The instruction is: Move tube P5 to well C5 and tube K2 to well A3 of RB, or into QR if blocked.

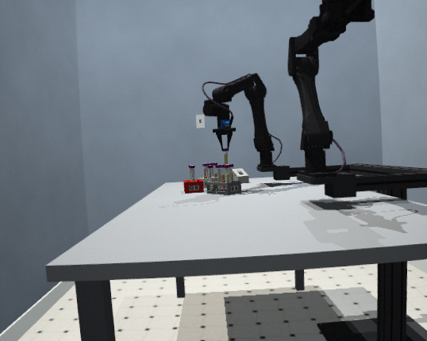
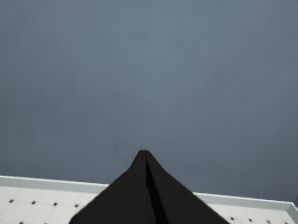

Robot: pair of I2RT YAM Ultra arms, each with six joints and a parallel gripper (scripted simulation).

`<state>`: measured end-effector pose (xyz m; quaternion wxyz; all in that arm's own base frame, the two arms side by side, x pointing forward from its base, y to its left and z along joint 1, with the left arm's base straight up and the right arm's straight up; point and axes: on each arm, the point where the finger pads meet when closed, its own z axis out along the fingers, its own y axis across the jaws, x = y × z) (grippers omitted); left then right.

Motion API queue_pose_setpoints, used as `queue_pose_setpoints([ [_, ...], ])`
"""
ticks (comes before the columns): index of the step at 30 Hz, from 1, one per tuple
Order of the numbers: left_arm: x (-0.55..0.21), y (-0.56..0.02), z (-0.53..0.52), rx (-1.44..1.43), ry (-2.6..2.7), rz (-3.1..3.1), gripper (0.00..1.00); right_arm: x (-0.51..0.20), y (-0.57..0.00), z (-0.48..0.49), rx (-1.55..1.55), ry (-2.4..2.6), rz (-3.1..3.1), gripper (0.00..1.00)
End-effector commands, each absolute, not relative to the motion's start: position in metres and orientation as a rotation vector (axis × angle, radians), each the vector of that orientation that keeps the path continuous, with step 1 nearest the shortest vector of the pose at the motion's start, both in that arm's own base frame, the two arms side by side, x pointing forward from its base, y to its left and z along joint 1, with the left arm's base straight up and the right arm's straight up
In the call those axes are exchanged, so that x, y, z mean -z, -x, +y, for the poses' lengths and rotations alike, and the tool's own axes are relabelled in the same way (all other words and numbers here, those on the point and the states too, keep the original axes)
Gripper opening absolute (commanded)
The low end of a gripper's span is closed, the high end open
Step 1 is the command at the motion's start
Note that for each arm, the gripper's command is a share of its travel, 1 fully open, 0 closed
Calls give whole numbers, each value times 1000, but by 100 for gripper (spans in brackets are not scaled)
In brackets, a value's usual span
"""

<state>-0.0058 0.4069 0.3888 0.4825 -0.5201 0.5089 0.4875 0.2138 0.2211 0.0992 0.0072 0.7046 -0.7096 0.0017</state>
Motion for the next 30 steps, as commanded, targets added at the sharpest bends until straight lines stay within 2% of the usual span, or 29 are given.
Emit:
queue_pose_setpoints([
  [1, -416, 7, 398, -1221, 1221, 1202, 0, -104, -214, 217, 11, -2213, -2254, 0],
  [13, -416, 7, 398, -1221, 1221, 1202, 0, -104, -201, 204, 11, -2212, -2247, 0],
  [30, -416, 7, 398, -1221, 1221, 1202, 0, -106, -244, 174, 5, -2224, -2254, 0],
])
